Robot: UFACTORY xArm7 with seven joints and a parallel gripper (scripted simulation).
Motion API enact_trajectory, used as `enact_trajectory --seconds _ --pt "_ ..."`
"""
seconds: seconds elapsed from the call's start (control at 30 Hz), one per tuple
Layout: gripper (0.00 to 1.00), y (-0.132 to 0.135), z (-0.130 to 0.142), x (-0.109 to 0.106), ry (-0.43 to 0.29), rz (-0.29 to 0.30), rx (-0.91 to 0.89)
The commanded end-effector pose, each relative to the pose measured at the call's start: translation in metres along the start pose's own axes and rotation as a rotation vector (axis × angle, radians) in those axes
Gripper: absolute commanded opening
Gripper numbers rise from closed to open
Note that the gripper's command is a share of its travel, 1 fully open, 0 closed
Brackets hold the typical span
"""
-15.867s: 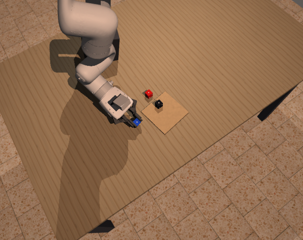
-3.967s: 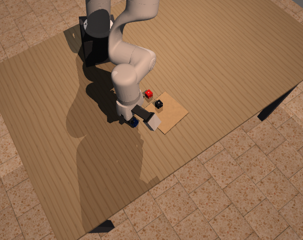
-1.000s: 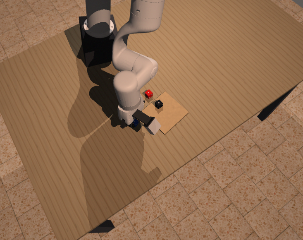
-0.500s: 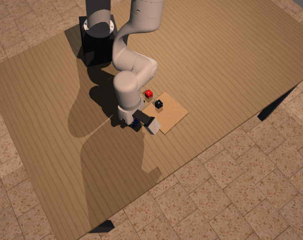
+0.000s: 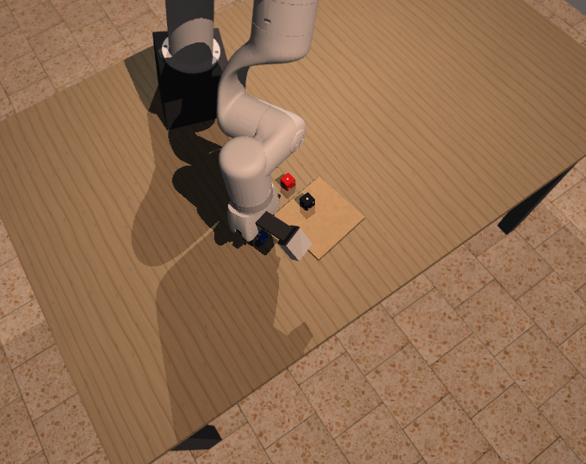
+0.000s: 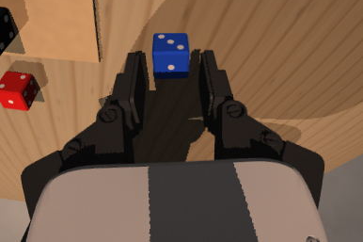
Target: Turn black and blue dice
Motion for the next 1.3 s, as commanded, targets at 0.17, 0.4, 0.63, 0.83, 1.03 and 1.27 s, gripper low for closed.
enact_trajectory --seconds 0.17,0.4,0.63,0.83,1.03,1.27 --pt "0.42 0.001 -0.001 -0.001 0.003 0.002 0.0" --pt "0.42 0.001 -0.001 0.006 0.003 0.002 0.0" --pt "0.42 0.001 -0.001 0.018 0.003 0.002 0.0" --pt "0.42 0.001 -0.001 0.024 0.003 0.002 0.0" --pt "0.42 0.001 -0.001 0.027 0.003 0.002 0.0" --pt "0.42 0.001 -0.001 0.027 0.003 0.002 0.0"
Point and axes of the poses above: the point where the finger pads meet when closed, its own x axis out along the fingers, its own y axis across the jaws, z = x × y, the point moved 8 cm from there along -x, back along the fingers, and after that the axes turned 1 degree about x, right-handed, at the moved point
